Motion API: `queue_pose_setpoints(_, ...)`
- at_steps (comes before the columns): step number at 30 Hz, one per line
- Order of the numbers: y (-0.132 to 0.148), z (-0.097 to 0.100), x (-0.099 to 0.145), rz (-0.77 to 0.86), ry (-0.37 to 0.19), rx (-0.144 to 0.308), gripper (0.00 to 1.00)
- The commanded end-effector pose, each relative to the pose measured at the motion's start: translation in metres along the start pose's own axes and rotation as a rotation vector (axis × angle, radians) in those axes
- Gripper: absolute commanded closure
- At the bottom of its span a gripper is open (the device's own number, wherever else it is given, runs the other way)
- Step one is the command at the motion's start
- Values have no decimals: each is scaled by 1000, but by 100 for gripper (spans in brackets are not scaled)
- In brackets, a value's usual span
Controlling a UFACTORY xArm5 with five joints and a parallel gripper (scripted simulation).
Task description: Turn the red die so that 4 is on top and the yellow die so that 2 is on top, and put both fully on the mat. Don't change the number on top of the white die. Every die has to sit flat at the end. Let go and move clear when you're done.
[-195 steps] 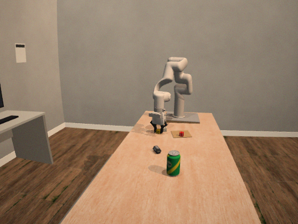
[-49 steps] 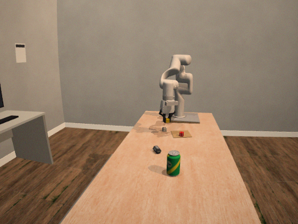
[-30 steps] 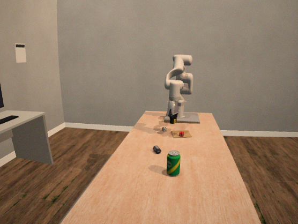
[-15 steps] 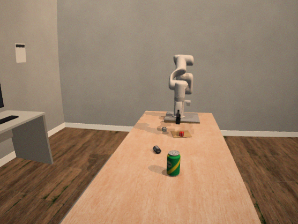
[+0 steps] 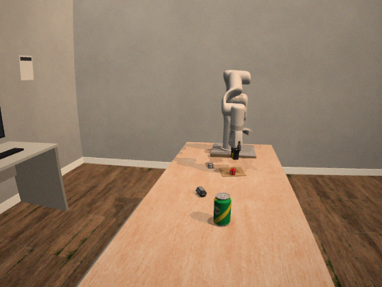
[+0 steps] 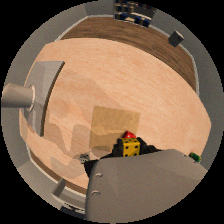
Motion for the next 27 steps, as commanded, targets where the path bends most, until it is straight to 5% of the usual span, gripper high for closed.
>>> queue_pose_setpoints(1,4,1,-14,174,-2,5,73)
queue_pose_setpoints(27,11,0,-74,894,-9,6,73)
Point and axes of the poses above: the point where the finger pads meet when closed, its own z axis back along the fingers, its own y axis across the jaws, x = y × z, the point moved 4 cm from there along z, back along the fingers, and after that the axes turned 5 degrees about -z, right-handed, at the moved point
